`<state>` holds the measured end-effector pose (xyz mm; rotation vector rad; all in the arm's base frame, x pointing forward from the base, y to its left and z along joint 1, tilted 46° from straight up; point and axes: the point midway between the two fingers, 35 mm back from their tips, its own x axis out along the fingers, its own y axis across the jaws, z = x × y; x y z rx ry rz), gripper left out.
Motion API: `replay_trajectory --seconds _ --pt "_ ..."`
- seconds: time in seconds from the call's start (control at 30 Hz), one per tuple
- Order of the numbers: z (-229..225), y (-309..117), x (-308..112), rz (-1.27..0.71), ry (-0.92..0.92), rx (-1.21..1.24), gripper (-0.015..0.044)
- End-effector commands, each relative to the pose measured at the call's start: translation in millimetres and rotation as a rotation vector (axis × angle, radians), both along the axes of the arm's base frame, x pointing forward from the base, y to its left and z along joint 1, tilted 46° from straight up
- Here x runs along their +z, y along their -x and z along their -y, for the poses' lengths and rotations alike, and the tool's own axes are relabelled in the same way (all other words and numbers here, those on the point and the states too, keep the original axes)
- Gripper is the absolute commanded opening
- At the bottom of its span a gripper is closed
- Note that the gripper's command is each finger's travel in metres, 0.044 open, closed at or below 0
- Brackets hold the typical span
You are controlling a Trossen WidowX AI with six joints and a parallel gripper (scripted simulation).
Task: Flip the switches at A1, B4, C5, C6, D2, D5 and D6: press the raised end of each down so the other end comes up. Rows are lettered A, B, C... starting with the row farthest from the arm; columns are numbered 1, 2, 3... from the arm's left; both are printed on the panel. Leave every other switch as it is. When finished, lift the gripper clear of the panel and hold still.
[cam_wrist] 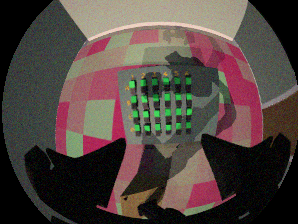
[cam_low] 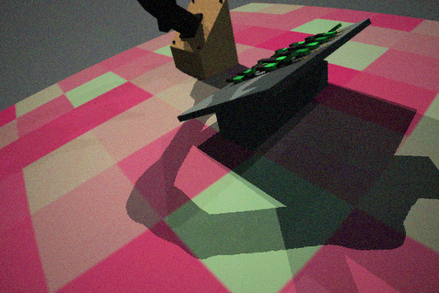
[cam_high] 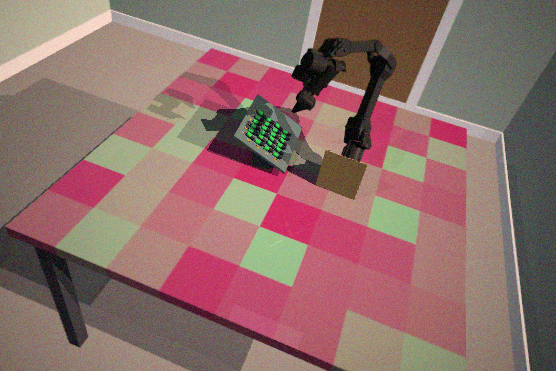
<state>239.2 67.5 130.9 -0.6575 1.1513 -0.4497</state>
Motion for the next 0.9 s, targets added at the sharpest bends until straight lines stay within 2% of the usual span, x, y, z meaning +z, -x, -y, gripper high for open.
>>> replay_trajectory --seconds 0.0,0.3,0.47,0.57,0.67,0.87 --pt "-0.5 -1.9 -1.5 0.000 0.000 0.000 0.0374" --pt "-3.2 -90.4 -91.2 -0.004 0.031 -0.006 0.0137" --pt "-1.5 -96.6 -99.4 -0.004 0.034 -0.007 0.0006" --pt "0.3 -97.7 -101.3 -0.006 0.034 -0.008 0.0000" --pt "19.9 -108.7 -120.3 -0.020 0.035 -0.023 0.0000" --pt "21.8 -109.7 -122.0 -0.021 0.035 -0.025 0.0000"
